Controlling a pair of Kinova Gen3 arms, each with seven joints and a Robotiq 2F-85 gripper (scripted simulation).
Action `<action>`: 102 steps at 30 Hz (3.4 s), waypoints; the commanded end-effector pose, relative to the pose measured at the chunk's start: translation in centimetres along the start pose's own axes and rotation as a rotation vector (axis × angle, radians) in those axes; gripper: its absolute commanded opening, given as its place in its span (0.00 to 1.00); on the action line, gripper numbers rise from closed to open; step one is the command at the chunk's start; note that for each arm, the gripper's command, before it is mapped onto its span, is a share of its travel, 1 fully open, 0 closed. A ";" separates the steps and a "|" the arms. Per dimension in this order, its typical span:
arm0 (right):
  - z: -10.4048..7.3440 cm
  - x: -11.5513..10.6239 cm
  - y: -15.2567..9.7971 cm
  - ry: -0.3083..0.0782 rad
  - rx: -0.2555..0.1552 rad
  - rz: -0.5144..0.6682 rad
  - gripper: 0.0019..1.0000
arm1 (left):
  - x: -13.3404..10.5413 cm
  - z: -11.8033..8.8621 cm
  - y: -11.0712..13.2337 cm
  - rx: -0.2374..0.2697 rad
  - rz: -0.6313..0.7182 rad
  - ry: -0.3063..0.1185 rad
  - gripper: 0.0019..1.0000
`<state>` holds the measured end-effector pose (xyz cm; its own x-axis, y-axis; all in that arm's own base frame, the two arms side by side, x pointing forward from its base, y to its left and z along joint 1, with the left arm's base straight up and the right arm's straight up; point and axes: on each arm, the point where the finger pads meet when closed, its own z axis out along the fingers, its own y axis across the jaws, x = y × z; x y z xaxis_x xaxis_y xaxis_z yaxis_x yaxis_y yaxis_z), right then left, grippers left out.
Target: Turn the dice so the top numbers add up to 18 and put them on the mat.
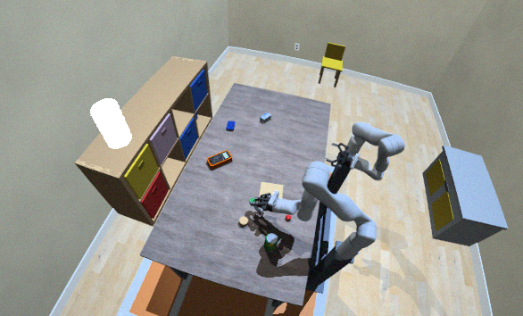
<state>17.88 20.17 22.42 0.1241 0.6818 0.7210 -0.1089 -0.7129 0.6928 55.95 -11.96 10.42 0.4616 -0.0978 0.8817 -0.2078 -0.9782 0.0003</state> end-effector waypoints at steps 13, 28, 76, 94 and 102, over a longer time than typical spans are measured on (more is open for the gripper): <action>0.0 0.0 0.0 0.000 0.000 0.001 1.00 | -2.7 1.5 0.0 0.000 0.000 0.003 0.29; 0.0 0.0 0.0 0.000 0.000 0.001 1.00 | -6.1 3.3 0.0 0.000 0.000 0.003 0.29; 0.0 0.0 0.0 0.000 0.000 0.001 1.00 | -7.2 3.9 0.0 0.000 0.000 0.003 0.29; 0.0 0.0 0.0 0.000 0.000 0.001 1.00 | -7.4 3.9 0.0 0.000 0.000 0.003 0.29; 0.0 0.0 0.0 0.000 0.000 0.001 1.00 | -7.4 3.9 0.0 0.000 0.000 0.003 0.32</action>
<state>17.88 20.17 22.42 0.1241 0.6818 0.7210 -0.1089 -0.7129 0.6928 55.92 -11.95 1.98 0.4607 -0.0979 0.8821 -0.2079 -0.9781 0.0001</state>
